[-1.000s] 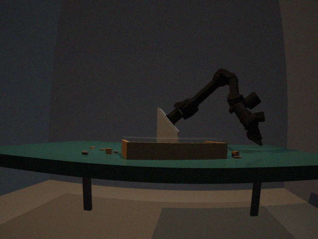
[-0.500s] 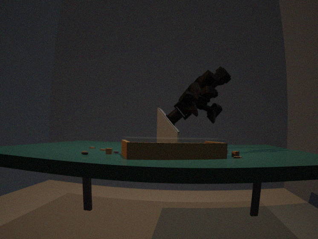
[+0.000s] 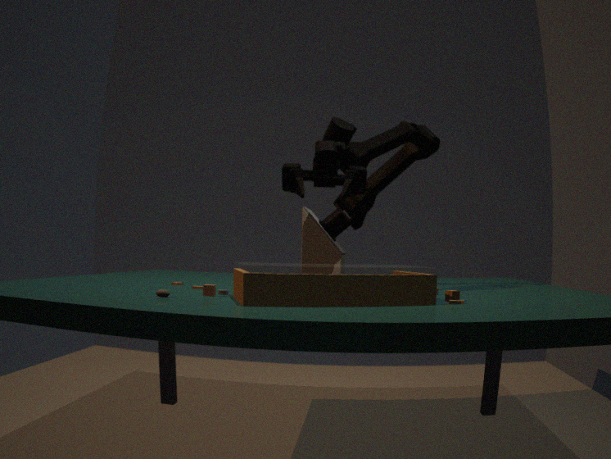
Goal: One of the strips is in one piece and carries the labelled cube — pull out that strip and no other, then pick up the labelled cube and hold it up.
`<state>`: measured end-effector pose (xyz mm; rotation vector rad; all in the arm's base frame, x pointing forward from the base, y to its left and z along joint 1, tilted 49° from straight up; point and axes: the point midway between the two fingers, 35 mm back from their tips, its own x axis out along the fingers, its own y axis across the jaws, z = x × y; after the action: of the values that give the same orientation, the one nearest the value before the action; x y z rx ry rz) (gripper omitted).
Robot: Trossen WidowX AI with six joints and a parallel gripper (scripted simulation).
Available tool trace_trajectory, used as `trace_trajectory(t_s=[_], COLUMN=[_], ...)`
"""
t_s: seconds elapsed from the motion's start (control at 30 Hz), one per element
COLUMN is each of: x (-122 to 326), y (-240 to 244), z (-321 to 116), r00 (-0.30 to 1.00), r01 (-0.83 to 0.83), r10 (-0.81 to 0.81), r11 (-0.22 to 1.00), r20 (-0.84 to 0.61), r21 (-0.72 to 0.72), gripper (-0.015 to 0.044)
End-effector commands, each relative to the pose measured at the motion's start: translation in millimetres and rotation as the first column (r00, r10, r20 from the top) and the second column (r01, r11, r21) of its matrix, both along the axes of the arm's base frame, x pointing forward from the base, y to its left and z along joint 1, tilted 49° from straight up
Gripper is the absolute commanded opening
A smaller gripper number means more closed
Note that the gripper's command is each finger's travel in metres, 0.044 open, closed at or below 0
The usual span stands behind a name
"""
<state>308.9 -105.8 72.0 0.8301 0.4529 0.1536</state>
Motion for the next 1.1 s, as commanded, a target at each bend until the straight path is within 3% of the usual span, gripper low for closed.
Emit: trace_trajectory(t_s=[0.0, 0.03, 0.53, 1.07], x=[-2, -2, 75, 104], y=[2, 2, -29, -10], z=[-1, -1, -70, -145], r00=[1.0, 1.0, 0.918, 0.595], r01=[-0.001, -0.001, -0.304, -0.724], r10=[0.002, 0.002, 0.277, 0.673], r11=[1.0, 1.0, 0.951, 0.686], r20=[-0.004, -0.004, -0.284, -0.44], r21=[0.017, 0.017, -0.057, 0.07], gripper=[0.04, 0.04, 0.0006, 0.0])
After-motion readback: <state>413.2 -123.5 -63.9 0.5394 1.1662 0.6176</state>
